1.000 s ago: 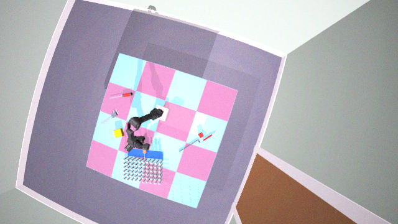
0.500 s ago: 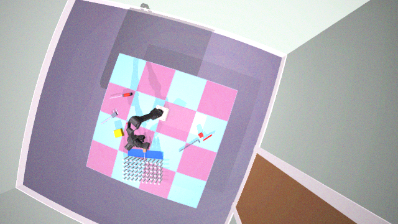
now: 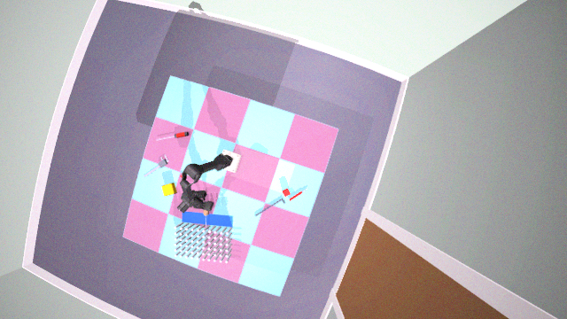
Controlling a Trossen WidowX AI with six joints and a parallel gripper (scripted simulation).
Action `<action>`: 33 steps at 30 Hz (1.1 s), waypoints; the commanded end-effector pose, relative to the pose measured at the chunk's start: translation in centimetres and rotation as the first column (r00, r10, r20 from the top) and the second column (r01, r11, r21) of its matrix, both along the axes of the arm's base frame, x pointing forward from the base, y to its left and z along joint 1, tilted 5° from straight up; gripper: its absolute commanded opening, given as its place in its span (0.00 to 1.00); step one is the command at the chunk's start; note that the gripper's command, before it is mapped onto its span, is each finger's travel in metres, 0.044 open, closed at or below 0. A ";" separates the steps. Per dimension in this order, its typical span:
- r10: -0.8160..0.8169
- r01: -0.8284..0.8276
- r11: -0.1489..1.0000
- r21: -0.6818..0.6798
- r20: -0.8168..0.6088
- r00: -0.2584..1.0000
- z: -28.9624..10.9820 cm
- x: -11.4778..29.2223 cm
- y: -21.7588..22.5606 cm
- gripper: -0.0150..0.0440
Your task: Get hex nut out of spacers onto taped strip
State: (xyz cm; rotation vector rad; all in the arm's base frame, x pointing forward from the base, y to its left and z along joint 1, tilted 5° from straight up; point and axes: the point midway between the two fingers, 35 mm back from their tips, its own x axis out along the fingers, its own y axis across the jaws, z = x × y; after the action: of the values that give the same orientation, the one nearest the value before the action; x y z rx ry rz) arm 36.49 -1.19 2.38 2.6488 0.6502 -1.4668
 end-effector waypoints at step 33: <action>0.007 -0.007 1.000 0.001 0.020 1.000 1.4 -1.4 -0.6 0.25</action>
State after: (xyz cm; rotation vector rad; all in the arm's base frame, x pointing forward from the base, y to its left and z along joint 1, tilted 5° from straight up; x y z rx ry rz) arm 34.88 -1.84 3.00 2.6464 0.6493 -1.4710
